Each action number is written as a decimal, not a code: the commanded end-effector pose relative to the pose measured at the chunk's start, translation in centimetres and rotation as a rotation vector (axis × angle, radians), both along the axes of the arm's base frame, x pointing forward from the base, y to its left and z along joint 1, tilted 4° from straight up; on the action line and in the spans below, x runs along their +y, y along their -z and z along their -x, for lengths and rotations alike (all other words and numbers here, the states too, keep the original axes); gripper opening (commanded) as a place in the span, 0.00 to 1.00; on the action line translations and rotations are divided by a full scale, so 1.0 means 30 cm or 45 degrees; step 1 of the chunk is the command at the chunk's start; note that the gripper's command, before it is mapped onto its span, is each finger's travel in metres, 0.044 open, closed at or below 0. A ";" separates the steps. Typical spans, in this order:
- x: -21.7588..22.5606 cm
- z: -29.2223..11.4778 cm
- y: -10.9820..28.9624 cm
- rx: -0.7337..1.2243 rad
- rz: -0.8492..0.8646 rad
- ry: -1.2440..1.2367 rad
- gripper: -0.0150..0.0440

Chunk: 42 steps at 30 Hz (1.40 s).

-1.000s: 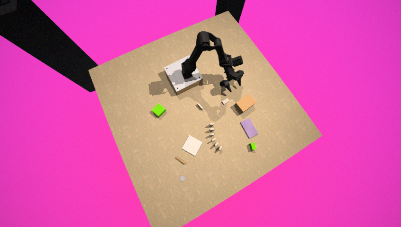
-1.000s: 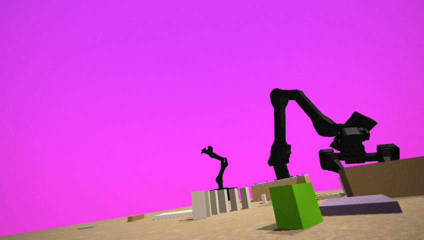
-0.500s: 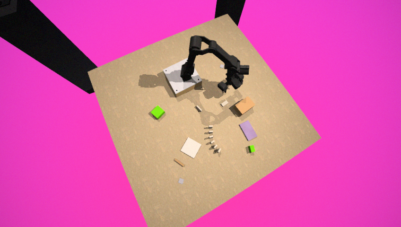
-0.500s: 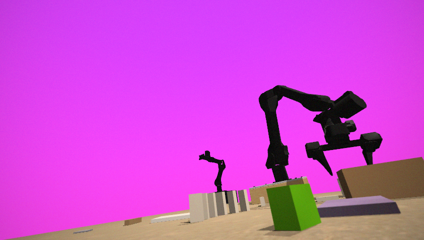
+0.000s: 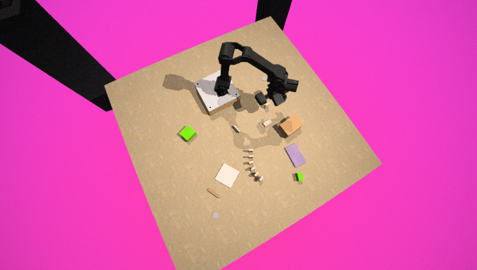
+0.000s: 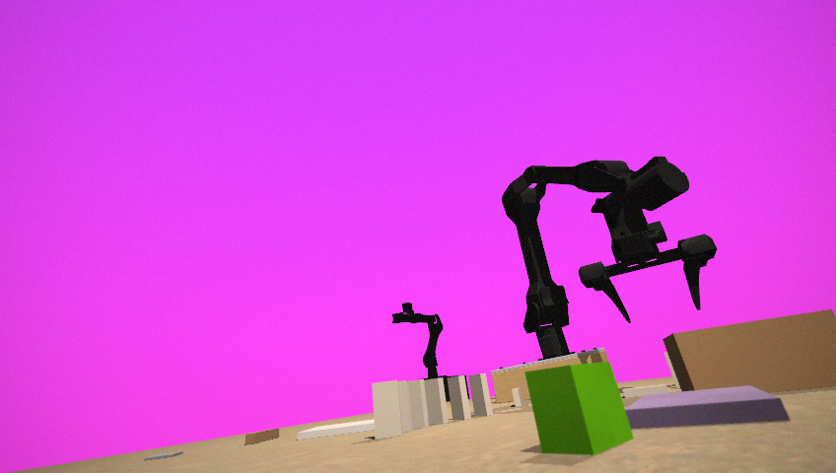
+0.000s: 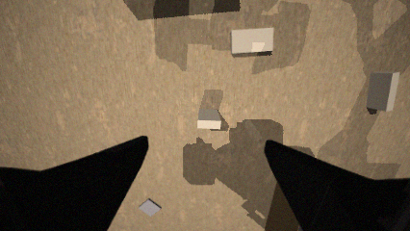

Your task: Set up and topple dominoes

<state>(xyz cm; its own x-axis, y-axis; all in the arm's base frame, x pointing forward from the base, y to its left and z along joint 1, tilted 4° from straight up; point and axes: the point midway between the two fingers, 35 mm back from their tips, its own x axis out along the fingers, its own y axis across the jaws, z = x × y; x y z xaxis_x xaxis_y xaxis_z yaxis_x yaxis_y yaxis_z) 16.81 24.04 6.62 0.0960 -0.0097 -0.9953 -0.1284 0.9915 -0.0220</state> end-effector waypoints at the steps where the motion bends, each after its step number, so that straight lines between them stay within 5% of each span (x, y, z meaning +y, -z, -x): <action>1: -0.008 -0.002 0.094 0.021 0.013 0.008 1.00; 5: -0.019 -0.006 0.195 0.021 0.014 0.007 1.00; 23: -0.017 -0.010 0.250 0.021 0.014 0.007 1.00; 36: -0.017 -0.010 0.250 0.021 0.014 0.007 0.44; 42: -0.017 -0.010 0.250 0.021 0.014 0.007 0.44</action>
<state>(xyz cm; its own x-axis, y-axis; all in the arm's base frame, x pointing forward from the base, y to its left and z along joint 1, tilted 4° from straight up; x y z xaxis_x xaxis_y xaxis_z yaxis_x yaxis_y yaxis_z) 17.22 23.58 -0.68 0.0868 -0.0194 -0.9960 -0.1196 0.9924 -0.0298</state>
